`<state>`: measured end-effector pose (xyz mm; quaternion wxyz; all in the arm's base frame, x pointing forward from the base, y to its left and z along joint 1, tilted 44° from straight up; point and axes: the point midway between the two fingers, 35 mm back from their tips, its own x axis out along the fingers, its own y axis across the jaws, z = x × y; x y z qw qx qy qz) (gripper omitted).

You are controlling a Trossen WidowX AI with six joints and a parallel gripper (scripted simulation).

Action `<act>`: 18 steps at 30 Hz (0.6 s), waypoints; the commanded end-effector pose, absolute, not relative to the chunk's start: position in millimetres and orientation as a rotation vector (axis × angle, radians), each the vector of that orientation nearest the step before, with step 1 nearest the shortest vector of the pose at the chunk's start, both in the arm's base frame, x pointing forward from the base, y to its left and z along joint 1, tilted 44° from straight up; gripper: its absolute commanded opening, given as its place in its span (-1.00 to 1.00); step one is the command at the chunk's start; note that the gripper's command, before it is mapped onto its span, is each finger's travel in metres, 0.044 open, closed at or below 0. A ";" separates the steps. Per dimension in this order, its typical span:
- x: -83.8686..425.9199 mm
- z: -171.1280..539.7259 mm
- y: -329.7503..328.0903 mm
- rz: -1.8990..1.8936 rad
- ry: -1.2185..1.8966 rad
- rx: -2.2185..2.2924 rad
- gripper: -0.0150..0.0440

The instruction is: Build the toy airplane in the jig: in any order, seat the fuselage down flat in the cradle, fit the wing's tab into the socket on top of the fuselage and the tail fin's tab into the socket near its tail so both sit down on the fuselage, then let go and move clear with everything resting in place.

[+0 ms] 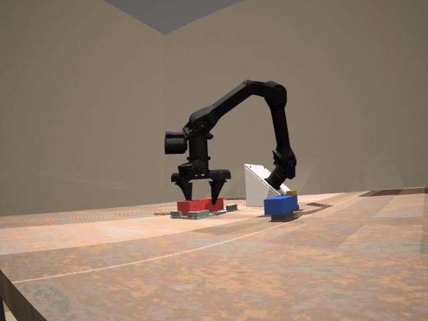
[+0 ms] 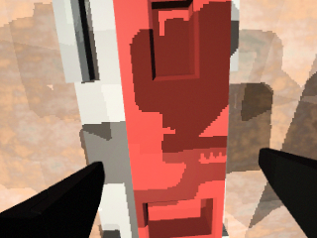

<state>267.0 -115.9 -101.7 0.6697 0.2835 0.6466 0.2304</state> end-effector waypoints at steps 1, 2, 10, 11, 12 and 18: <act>267.1 -101.5 -116.0 0.520 1.457 0.638 1.00; 267.3 -99.6 -118.1 0.520 1.457 0.638 1.00; 260.1 -23.6 -188.5 0.514 1.457 0.641 1.00; 260.1 -23.6 -188.5 0.514 1.457 0.641 1.00; 261.3 -24.1 -189.2 0.514 1.457 0.641 1.00; 267.2 -26.5 -187.8 0.501 1.463 0.653 1.00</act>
